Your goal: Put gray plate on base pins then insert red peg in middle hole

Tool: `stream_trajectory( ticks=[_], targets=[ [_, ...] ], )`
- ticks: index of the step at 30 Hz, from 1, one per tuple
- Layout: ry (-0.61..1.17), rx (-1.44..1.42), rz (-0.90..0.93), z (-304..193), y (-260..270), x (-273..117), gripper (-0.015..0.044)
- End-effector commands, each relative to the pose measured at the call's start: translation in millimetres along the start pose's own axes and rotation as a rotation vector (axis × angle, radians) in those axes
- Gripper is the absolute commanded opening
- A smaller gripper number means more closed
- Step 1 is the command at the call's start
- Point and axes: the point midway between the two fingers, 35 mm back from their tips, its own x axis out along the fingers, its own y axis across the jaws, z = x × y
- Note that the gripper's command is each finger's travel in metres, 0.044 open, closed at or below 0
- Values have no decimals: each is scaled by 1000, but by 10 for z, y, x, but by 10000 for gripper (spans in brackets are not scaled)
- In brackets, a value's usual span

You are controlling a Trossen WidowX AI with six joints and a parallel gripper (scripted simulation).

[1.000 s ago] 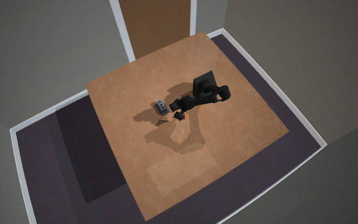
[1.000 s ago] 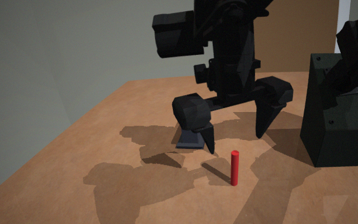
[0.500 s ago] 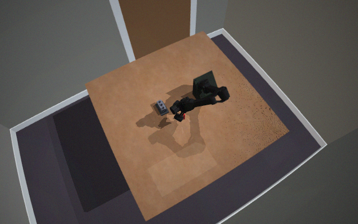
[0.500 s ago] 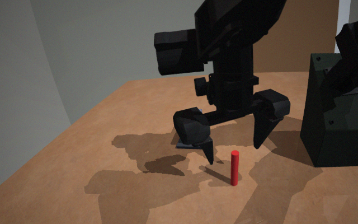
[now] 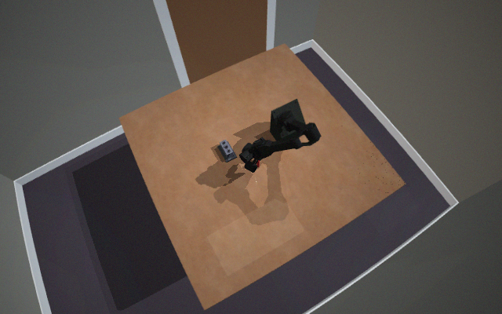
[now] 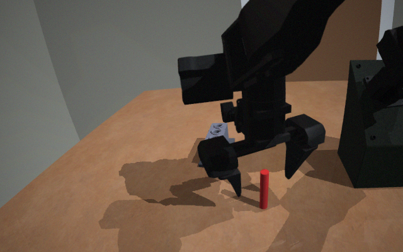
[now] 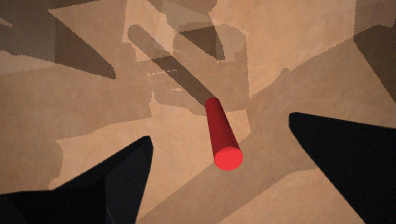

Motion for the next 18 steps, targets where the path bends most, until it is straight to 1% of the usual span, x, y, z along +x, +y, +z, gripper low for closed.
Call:
stream_trajectory(
  ticks=[1,5,18],
  targets=[
    [-4,4,-1,4,-9,57,440],
    [-3,4,-1,0,-12,93,440],
    [-3,4,-1,0,-12,93,99]
  ],
)
